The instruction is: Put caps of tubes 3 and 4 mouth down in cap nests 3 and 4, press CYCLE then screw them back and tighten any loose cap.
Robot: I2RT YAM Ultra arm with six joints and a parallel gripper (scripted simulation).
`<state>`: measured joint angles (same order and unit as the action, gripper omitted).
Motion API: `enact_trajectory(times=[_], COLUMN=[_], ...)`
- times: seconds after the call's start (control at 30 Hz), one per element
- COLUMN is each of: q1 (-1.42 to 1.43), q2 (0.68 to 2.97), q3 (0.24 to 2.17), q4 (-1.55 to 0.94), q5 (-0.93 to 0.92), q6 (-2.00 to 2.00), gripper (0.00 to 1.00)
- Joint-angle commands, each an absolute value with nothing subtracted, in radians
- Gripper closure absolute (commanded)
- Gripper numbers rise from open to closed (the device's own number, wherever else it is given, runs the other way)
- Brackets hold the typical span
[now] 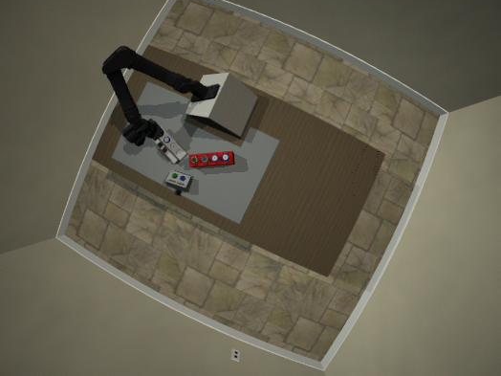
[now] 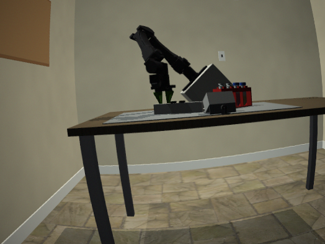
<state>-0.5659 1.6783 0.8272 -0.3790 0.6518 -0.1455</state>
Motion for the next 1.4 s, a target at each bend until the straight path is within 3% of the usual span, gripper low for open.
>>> enact_trajectory(times=[0.0, 1.37], q1=[-0.564, -0.589], q2=[1.675, 1.704], q3=[0.832, 0.828], q4=[-0.377, -0.326], q5=[0.651, 0.642], q6=[-0.151, -0.181], gripper=[1.00, 1.00])
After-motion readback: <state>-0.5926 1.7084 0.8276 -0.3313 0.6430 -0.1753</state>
